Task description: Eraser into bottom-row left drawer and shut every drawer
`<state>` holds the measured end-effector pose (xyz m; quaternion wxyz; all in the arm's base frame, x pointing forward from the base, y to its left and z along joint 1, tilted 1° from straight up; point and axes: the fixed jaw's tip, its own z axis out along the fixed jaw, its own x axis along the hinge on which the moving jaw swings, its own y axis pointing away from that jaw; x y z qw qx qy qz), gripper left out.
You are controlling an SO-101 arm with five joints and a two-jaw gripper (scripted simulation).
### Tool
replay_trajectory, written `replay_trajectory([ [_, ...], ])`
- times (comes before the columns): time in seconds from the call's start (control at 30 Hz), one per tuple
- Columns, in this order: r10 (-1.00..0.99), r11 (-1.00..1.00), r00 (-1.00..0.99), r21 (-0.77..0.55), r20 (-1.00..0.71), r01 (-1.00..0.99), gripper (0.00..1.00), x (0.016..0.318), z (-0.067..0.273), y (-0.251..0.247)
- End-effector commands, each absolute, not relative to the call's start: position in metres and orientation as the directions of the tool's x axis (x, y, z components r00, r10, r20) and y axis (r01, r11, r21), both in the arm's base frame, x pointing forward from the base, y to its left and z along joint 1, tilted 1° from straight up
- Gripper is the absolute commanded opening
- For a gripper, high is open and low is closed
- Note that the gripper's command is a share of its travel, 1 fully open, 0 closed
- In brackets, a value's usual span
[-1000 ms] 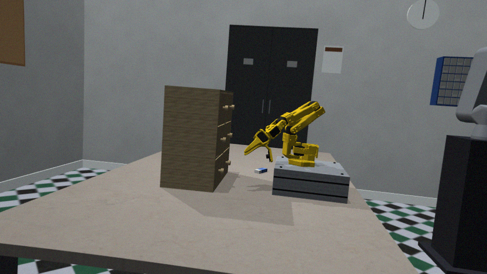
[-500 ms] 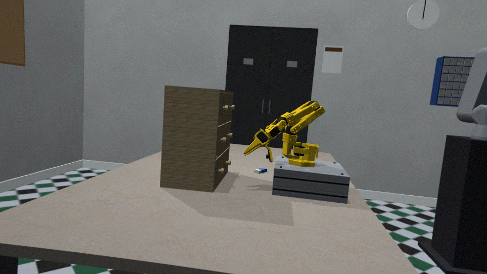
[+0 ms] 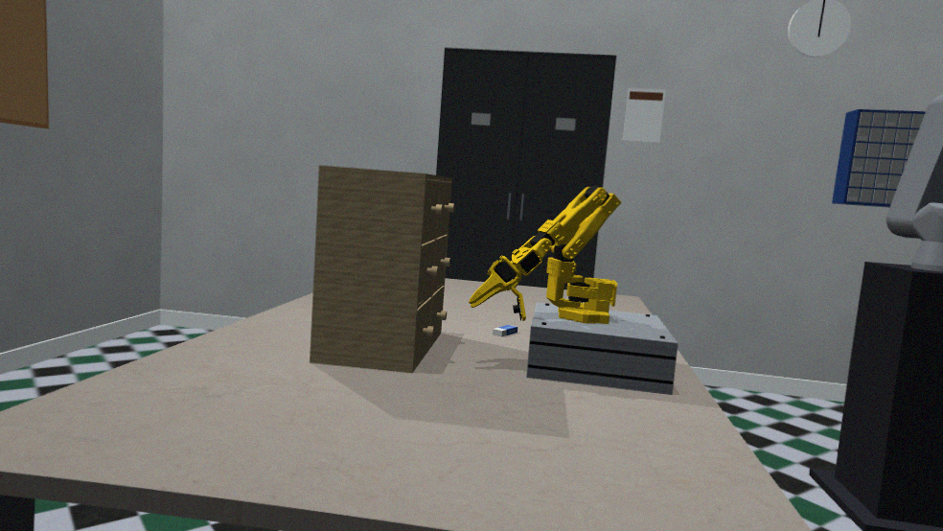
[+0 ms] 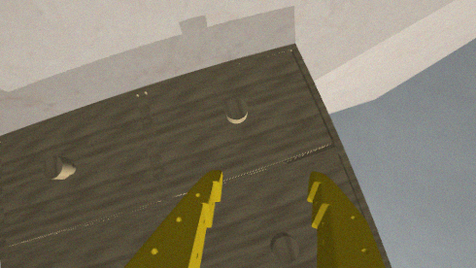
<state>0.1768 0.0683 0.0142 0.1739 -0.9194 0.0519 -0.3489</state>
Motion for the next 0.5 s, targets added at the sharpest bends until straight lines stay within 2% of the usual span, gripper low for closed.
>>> replay_trajectory([
  [0.0,-0.271,-0.91,0.663,-0.41,0.697,0.058,0.21,0.2045,0.0379,0.078],
  [0.47,-0.291,-0.91,0.657,-0.414,0.695,0.034,0.21,0.2062,0.0379,0.0735],
])
